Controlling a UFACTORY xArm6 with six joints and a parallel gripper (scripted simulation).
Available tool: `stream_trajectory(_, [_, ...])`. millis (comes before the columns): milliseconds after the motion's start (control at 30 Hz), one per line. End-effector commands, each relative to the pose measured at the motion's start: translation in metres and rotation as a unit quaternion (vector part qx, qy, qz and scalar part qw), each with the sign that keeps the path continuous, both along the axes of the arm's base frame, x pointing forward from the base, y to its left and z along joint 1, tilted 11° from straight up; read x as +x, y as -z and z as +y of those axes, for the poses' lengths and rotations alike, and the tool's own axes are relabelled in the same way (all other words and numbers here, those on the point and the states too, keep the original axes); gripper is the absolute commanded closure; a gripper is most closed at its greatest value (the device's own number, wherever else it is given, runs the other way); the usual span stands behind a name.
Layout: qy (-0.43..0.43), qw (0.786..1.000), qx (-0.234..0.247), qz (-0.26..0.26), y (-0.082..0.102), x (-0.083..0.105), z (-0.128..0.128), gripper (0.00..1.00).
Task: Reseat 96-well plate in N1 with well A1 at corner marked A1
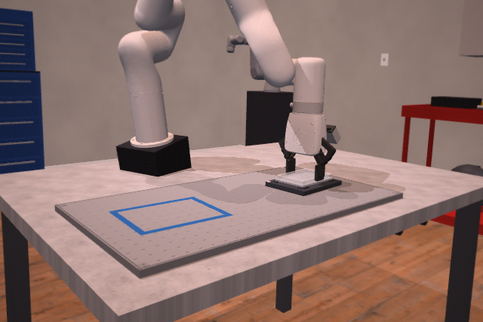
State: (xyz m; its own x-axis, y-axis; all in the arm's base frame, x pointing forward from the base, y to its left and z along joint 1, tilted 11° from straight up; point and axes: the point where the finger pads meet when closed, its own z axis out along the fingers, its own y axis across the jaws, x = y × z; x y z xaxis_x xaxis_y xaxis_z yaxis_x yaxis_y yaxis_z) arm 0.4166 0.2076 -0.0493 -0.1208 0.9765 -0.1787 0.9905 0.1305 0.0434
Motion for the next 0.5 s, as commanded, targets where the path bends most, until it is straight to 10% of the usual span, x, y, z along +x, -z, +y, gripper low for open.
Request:
stream_trajectory(0, [0.0,1.0,0.001,-0.002,-0.0008,0.0014,0.0009,1.0])
stream_trajectory(100, [0.0,1.0,0.001,-0.002,-0.0003,0.0014,0.0008,1.0])
stream_trajectory(133, [0.0,1.0,0.001,-0.002,0.0003,0.0014,0.0007,0.0])
stream_trajectory(467, [0.0,1.0,0.001,-0.002,0.0003,0.0015,0.0007,0.0])
